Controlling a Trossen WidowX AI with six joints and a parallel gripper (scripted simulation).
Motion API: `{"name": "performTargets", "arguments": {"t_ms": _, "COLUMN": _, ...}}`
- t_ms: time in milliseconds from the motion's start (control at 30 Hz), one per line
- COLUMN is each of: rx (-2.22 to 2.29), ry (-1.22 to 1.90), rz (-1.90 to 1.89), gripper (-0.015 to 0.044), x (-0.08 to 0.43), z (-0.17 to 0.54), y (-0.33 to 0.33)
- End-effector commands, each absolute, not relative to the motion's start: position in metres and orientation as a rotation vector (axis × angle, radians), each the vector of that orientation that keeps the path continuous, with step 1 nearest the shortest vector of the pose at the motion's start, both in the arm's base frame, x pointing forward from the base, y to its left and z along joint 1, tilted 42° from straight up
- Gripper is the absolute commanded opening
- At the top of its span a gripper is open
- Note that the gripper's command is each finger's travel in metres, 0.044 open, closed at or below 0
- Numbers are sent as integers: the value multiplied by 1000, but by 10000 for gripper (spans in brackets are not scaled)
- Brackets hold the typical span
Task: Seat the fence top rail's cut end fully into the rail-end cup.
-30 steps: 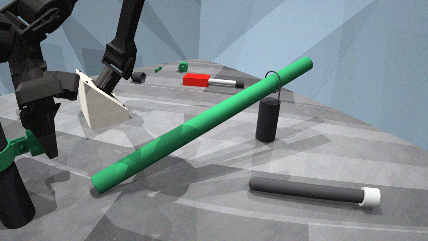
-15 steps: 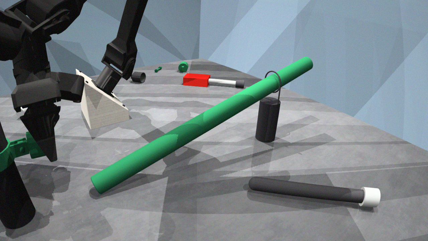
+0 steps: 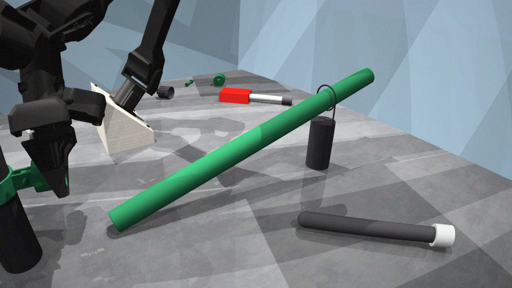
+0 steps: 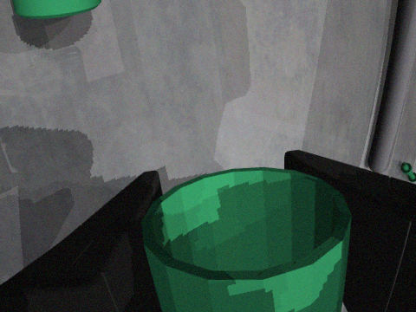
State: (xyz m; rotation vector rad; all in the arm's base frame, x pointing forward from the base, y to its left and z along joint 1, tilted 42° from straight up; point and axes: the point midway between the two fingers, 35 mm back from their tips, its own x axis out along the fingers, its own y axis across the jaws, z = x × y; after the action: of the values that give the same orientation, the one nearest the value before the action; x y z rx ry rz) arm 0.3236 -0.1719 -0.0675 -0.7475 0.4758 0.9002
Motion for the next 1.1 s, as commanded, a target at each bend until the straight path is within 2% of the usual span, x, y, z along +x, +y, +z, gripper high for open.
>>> {"name": "performTargets", "arguments": {"t_ms": 0, "rx": -739, "ry": 491, "rz": 897, "gripper": 0, "x": 325, "z": -68, "y": -171}}
{"name": "performTargets", "arguments": {"t_ms": 700, "rx": -760, "ry": 468, "rz": 909, "gripper": 0, "x": 322, "z": -68, "y": -171}}
{"name": "performTargets", "arguments": {"t_ms": 1067, "rx": -759, "ry": 468, "rz": 909, "gripper": 289, "x": 322, "z": -65, "y": -171}}
